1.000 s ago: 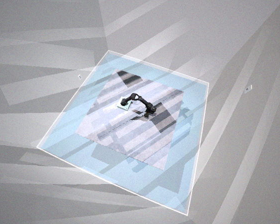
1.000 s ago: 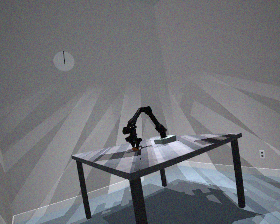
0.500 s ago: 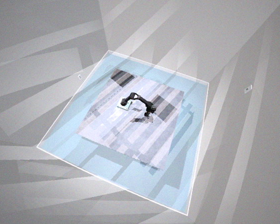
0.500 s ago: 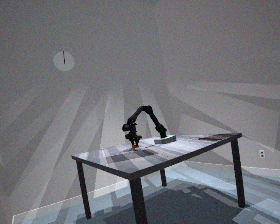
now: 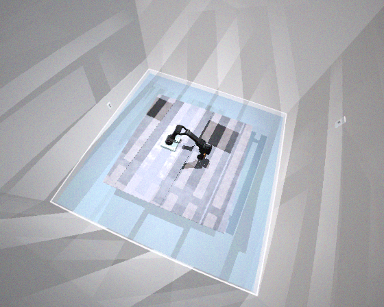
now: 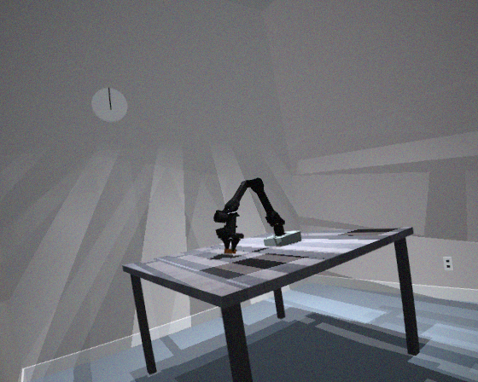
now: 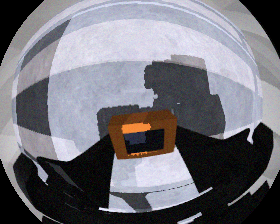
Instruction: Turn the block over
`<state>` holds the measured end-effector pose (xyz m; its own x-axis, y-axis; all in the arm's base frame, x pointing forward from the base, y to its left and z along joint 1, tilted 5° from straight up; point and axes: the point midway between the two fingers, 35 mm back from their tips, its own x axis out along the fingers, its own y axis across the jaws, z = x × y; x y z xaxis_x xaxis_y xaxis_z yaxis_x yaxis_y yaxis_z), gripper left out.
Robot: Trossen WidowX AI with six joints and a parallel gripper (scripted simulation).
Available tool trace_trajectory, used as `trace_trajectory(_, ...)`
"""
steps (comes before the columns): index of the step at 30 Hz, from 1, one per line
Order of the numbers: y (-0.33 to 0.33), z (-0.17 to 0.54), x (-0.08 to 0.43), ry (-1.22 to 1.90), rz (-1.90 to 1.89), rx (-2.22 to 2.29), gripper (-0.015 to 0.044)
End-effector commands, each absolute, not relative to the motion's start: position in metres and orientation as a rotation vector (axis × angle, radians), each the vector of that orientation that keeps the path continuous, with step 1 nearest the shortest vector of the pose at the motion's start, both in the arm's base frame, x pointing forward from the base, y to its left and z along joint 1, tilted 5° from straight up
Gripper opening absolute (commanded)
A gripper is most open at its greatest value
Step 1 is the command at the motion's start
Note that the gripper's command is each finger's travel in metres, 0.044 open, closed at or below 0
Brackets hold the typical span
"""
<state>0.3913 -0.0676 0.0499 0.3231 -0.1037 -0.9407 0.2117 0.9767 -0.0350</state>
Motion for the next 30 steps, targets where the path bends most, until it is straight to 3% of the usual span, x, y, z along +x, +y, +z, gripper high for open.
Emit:
trace_trajectory(1,-0.068,0.048,0.389,1.170,-0.210,0.088,0.0000)
trace_trajectory(30,-0.065,0.038,0.388,0.800,-0.210,0.053,0.0000)
